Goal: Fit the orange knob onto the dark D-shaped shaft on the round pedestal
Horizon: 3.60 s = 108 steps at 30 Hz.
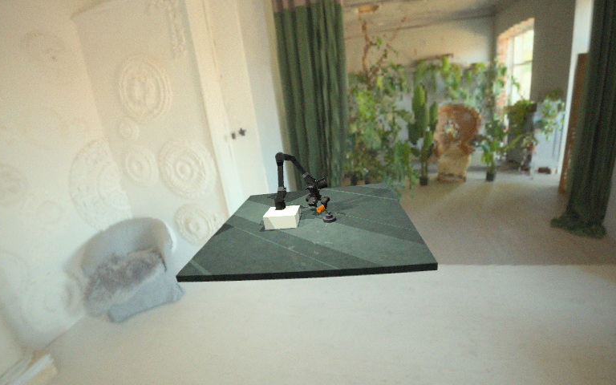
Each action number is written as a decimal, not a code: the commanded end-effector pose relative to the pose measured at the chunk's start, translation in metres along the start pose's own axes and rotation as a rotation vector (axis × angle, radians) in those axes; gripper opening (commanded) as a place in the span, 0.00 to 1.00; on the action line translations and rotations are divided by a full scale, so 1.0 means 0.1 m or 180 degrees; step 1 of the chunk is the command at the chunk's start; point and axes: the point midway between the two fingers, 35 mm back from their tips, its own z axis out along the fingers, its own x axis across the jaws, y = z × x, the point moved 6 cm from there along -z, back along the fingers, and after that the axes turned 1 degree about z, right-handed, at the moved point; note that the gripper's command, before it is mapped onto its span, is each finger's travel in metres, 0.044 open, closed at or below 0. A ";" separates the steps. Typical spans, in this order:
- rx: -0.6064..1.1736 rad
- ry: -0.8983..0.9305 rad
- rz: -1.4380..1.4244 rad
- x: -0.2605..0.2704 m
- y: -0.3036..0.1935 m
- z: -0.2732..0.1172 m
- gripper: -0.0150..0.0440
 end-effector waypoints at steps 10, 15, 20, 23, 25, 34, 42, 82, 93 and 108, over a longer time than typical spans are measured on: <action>-0.0005 -0.0014 0.0027 -0.02 0.07 0.13 0.82; -0.0005 -0.0014 0.0027 -0.02 0.07 0.13 0.66; -0.0005 -0.0014 0.0027 -0.02 0.07 0.13 0.66; -0.0005 -0.0014 0.0027 -0.02 0.07 0.13 0.66; -0.0005 -0.0014 0.0027 -0.02 0.07 0.13 0.66; -0.0005 -0.0014 0.0027 -0.02 0.07 0.13 0.56; -0.0216 -0.0012 0.0011 -0.02 -0.01 0.11 0.56; -0.2006 0.0006 0.0004 -0.03 -0.69 0.18 0.56; -0.2469 0.0011 0.0002 -0.04 -0.85 0.26 0.56; -0.3105 0.0017 0.0000 -0.04 -1.05 0.40 0.56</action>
